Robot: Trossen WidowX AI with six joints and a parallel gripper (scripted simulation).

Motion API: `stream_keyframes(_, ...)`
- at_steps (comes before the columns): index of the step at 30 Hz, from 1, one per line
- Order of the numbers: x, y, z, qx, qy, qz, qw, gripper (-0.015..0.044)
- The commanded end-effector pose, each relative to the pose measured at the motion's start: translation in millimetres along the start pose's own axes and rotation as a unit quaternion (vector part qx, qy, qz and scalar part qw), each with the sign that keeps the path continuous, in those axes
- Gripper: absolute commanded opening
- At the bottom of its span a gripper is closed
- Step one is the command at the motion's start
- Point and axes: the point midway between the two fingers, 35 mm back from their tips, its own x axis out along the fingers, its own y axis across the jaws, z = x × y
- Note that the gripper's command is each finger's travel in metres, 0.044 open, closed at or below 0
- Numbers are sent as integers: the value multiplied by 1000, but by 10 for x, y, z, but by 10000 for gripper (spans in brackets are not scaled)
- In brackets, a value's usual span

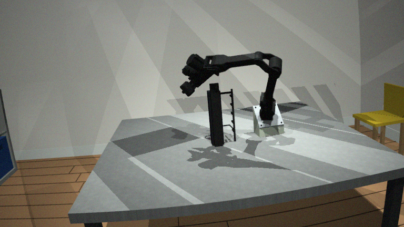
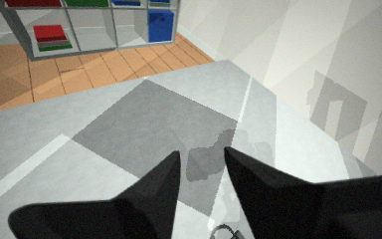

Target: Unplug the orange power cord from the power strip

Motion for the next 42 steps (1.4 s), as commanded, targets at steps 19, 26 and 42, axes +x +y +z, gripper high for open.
stream_keyframes(19, 580, -1016, -1597, 461, 465, -113, 748, 160)
stream_keyframes(26, 584, -1011, -1593, 461, 465, -113, 748, 160)
stream_keyframes(42, 458, -839, -1621, 461, 465, -113, 748, 160)
